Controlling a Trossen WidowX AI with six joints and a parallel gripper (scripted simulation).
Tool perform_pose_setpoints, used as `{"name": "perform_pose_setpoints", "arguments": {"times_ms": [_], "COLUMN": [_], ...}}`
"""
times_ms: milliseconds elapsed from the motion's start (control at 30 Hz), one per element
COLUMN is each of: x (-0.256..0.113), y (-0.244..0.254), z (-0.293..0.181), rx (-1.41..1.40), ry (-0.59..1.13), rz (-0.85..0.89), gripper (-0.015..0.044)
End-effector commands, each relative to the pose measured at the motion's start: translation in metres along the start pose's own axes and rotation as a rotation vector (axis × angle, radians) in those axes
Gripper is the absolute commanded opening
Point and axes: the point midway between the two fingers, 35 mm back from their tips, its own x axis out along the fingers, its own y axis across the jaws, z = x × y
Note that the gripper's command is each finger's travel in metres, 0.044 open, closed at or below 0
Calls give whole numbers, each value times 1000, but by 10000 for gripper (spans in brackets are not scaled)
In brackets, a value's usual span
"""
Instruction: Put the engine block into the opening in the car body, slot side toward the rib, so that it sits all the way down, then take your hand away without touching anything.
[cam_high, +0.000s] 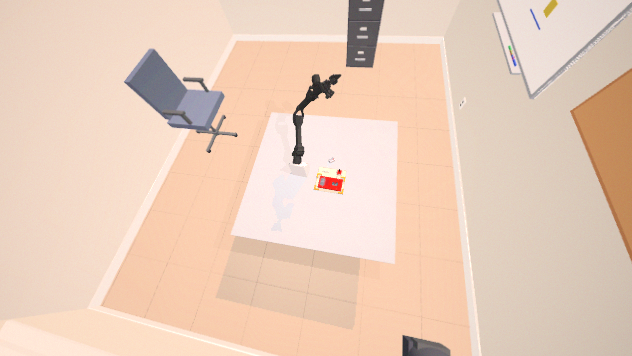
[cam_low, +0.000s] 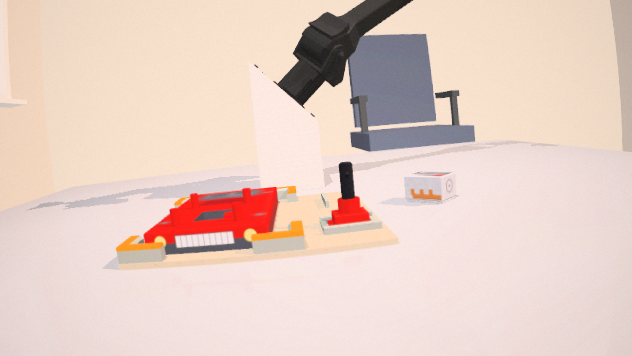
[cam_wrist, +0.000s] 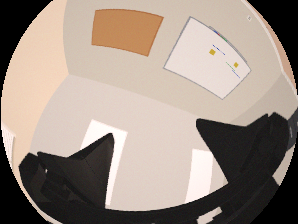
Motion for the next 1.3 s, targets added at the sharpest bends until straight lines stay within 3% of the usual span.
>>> {"name": "perform_pose_setpoints", "arguments": {"times_ms": [0, 533, 1267], "x": [7, 7, -40], "y": [7, 13, 7], "z": [33, 151, 286], "rx": [97, 473, 874], "ry": [-94, -443, -874], "rz": [6, 67, 268], "gripper": [440, 440, 440]}}
